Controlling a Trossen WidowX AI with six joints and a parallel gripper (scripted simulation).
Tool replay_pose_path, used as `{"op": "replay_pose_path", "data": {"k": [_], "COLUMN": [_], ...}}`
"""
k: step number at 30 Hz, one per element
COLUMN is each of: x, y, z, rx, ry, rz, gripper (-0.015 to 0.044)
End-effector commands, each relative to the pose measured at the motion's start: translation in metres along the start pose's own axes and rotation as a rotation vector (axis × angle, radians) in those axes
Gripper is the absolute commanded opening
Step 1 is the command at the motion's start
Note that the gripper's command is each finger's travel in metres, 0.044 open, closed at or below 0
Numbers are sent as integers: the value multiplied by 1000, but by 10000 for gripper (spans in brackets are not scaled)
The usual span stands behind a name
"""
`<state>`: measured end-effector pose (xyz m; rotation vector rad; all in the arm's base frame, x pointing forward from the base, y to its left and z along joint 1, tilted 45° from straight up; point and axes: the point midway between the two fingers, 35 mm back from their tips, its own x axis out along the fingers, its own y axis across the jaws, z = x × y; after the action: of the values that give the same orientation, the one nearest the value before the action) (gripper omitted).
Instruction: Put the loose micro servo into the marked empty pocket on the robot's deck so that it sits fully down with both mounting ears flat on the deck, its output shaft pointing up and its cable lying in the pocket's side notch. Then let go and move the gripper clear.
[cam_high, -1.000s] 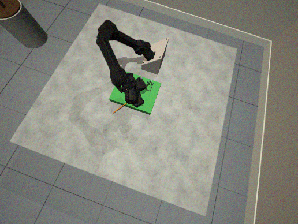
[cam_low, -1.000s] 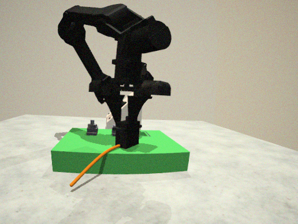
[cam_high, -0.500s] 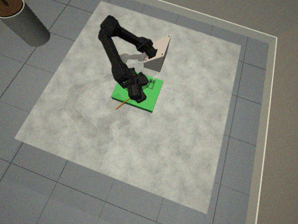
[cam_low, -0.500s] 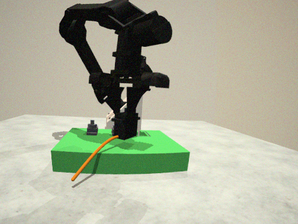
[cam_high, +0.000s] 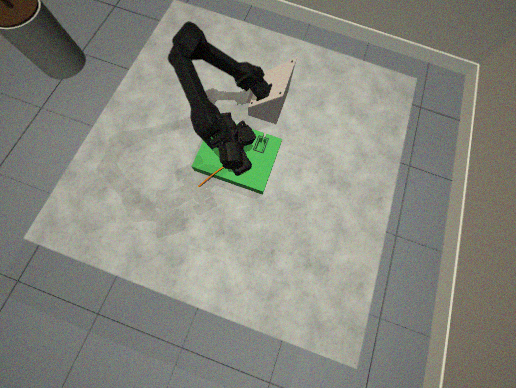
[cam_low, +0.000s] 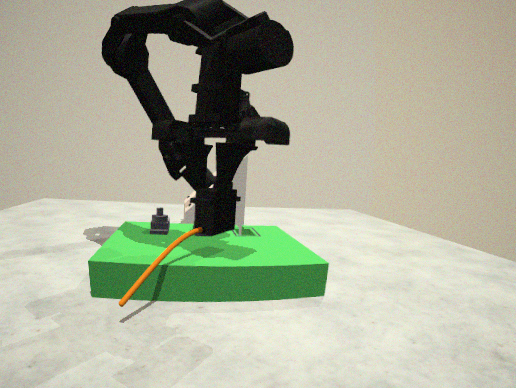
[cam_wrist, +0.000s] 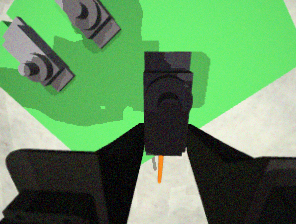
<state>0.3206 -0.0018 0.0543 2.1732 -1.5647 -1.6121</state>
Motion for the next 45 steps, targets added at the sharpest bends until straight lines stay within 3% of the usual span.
{"op": "replay_pose_path", "data": {"k": [1,11,33,45], "x": [-2,-2,-3,-3], "y": [4,23,-37,-37], "z": [4,22,72,72], "rx": [3,2,9,362], "ry": [-2,-3,-5,-6], "rz": [-7,-6,-10,-9], "gripper": [0,0,0,0]}}
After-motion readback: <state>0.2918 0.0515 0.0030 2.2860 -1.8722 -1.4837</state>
